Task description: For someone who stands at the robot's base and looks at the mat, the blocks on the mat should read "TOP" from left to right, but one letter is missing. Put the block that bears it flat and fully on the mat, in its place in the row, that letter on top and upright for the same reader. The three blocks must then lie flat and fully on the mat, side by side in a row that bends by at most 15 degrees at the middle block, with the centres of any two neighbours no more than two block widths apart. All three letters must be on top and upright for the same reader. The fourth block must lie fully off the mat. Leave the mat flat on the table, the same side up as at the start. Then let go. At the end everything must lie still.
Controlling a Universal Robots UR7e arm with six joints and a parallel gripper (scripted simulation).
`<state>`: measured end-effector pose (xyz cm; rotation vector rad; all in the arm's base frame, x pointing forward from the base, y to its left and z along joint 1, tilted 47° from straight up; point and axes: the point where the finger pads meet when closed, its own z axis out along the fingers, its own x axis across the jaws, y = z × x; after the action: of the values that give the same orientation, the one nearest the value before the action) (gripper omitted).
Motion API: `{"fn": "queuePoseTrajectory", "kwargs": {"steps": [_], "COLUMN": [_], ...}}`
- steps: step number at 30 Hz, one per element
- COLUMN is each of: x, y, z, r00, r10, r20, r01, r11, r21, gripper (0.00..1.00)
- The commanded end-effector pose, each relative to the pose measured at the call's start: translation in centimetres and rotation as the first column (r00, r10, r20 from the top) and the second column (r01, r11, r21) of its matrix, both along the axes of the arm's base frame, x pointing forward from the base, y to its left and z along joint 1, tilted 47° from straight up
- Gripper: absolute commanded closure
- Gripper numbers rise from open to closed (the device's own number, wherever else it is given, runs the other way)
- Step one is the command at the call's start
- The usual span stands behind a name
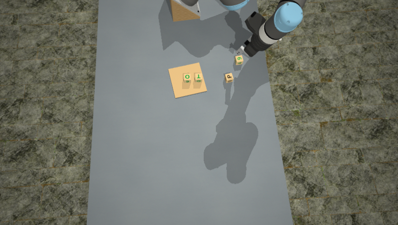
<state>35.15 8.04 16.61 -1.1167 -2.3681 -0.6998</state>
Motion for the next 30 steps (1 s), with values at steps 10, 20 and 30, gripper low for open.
{"fn": "queuePoseTrajectory", "kwargs": {"steps": [10,20,30], "x": [2.1,7.3,7.4], "y": [-1.3,-4.7,-4.8], "z": [-1.0,-4.4,-4.5], "r00": [1.0,1.0,1.0], "r10": [0.0,0.0,0.0], "r20": [0.001,0.001,0.001], "r01": [0.0,0.0,0.0], "r11": [1.0,1.0,1.0], "r21": [0.0,0.0,0.0], "gripper": [0.0,0.0,0.0]}}
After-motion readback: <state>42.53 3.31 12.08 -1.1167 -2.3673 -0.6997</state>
